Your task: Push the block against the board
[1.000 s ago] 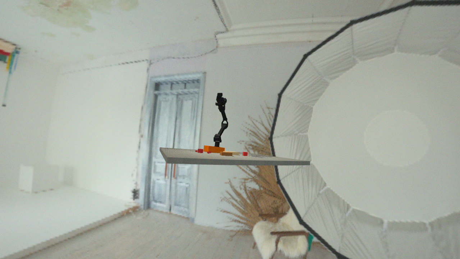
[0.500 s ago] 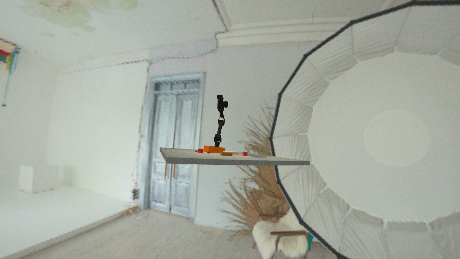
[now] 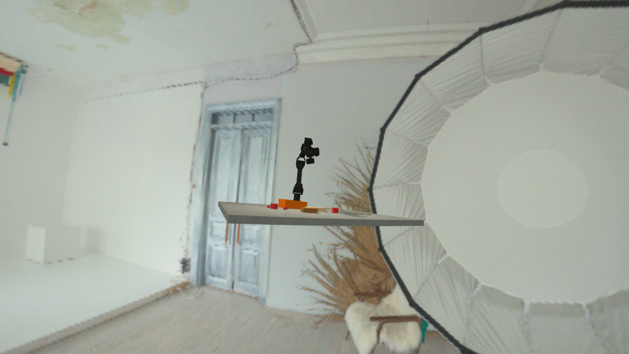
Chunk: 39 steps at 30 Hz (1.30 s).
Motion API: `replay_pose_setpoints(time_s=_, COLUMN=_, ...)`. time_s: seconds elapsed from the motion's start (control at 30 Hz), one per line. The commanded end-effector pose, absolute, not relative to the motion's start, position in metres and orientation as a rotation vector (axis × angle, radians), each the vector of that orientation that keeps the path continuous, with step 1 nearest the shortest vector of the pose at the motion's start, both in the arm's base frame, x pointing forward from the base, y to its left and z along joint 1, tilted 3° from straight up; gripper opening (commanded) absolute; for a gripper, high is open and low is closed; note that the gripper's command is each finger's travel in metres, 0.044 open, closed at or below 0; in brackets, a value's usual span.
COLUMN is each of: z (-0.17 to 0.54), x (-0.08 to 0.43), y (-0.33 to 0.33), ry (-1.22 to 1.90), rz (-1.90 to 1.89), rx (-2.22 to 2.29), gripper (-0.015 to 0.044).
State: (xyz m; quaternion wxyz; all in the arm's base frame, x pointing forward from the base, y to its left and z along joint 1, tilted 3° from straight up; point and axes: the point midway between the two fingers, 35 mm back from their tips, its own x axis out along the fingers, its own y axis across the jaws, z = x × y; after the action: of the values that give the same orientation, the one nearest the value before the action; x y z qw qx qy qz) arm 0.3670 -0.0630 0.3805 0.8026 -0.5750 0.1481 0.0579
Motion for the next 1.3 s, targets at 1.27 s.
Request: replay_pose_setpoints(time_s=1.27, z=0.044, x=0.296, y=0.181, ry=1.090, rz=1.294, rx=-1.238, gripper=0.0000)
